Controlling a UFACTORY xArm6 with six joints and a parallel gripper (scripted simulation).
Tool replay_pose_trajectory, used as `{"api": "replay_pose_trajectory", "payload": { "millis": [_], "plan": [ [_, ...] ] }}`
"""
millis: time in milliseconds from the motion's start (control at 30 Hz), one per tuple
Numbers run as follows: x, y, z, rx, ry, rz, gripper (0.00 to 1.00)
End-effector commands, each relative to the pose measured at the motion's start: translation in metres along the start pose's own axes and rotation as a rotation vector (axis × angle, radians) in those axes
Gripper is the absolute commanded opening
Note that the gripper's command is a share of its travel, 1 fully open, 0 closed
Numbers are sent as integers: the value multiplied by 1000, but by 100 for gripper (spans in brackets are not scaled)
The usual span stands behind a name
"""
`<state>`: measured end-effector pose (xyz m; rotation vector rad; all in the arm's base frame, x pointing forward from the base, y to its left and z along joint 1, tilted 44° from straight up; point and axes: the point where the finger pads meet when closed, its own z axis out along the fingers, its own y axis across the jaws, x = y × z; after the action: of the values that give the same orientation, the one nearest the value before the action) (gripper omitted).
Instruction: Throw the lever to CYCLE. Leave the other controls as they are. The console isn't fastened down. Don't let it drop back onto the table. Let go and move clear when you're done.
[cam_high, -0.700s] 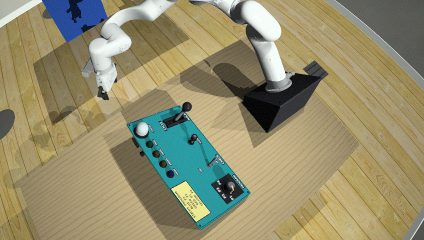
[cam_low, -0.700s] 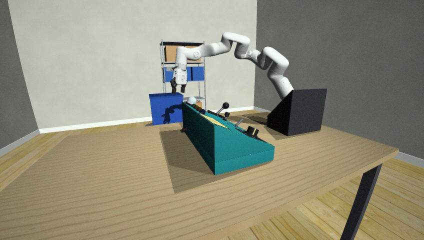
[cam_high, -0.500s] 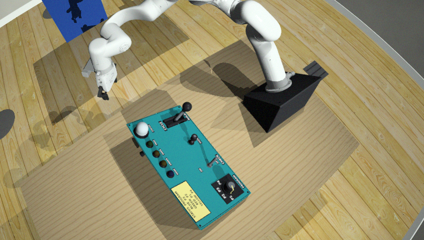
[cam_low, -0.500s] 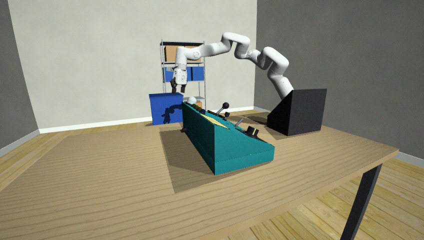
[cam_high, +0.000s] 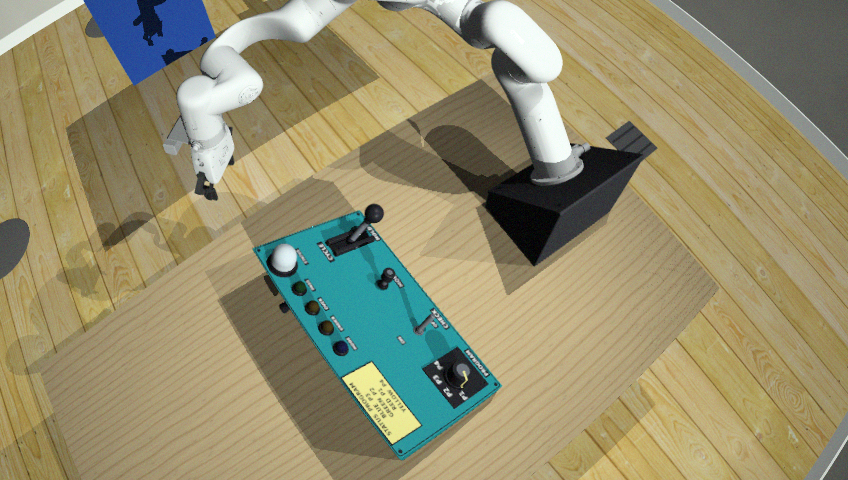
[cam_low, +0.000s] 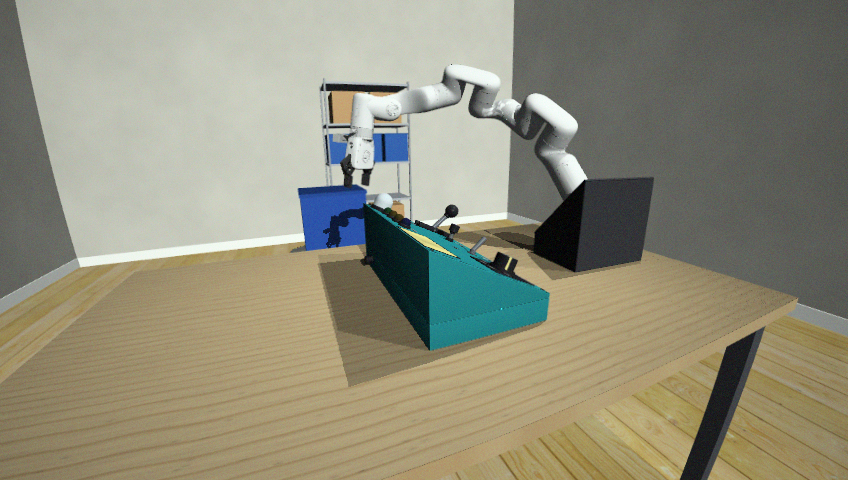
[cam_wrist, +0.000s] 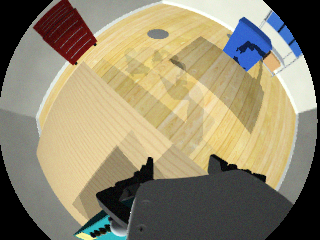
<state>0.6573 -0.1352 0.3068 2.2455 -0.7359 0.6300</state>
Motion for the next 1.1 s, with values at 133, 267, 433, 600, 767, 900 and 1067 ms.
{"api": "replay_pose_trajectory", "payload": {
  "millis": [133,267,433,600,767,900,1067],
  "plan": [
    [0,3,-13,3,4,2,100],
    [-3,8,-30,3,4,2,100],
    [-6,14,-50,3,4,2,100],
    [-12,27,-93,3,4,2,100],
    [-18,39,-134,3,4,2,100],
    [-22,47,-162,3,4,2,100],
    [-25,52,-178,3,4,2,100]
  ]
}}
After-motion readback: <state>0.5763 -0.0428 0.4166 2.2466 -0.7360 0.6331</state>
